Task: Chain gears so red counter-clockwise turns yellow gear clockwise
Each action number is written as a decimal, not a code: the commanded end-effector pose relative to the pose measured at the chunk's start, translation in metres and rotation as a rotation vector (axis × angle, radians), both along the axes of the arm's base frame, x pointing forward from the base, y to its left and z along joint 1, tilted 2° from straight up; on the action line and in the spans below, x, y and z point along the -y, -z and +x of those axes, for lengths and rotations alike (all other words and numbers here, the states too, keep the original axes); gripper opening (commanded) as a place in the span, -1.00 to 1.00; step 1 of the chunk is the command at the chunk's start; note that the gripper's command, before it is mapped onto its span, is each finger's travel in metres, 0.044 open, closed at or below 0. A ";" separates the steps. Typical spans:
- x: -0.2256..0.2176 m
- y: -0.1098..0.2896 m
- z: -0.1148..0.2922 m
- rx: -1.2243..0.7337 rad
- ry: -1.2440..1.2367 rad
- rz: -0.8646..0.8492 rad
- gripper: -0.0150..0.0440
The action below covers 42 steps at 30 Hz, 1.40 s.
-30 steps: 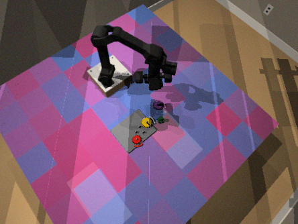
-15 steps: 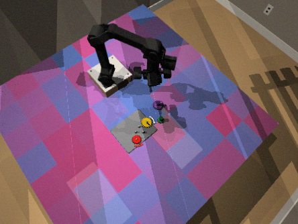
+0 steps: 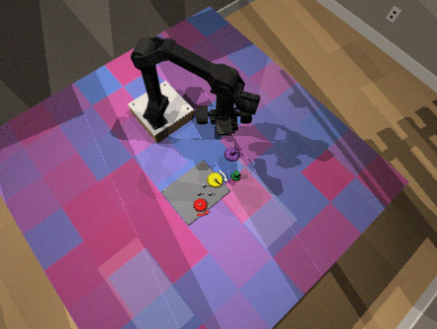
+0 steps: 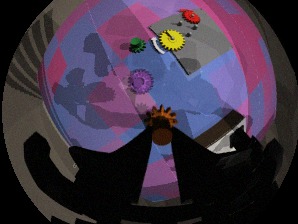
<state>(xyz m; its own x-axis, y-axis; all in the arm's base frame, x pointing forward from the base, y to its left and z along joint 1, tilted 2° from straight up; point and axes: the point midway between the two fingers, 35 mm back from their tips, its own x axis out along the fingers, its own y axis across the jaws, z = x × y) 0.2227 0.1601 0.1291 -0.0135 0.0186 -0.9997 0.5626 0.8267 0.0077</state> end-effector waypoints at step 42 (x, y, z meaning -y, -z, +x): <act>0.072 0.033 0.073 0.011 -0.012 -0.001 -0.49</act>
